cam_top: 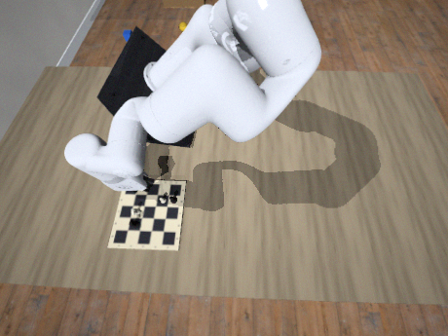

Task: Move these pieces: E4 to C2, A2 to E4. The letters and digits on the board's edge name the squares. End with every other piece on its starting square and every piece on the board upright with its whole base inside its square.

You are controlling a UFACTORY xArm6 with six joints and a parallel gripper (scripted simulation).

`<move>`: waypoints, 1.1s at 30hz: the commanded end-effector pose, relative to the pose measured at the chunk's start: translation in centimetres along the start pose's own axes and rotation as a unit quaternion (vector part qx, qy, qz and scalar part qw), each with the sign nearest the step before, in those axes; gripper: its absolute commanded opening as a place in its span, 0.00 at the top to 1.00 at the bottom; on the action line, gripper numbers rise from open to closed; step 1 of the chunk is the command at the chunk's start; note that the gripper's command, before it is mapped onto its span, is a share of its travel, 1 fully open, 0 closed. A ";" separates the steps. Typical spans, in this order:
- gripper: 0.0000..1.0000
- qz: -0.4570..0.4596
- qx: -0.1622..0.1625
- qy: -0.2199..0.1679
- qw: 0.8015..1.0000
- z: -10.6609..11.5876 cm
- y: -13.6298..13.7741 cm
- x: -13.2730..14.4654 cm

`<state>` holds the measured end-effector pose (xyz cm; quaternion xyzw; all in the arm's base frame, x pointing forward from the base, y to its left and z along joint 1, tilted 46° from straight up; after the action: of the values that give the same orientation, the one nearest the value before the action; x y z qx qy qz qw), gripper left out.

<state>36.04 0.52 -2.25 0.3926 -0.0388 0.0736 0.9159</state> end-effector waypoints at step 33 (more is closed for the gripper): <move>1.00 0.000 -0.001 -0.001 1.000 0.1 0.0 0.1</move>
<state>36.04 0.52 -2.25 0.3926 -0.0388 0.0736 0.9159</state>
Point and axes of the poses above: the point where the finger pads meet when closed, its own z axis back along the fingers, its own y axis across the jaws, x = y × z, the point moved 9 cm from there along z, back along the fingers
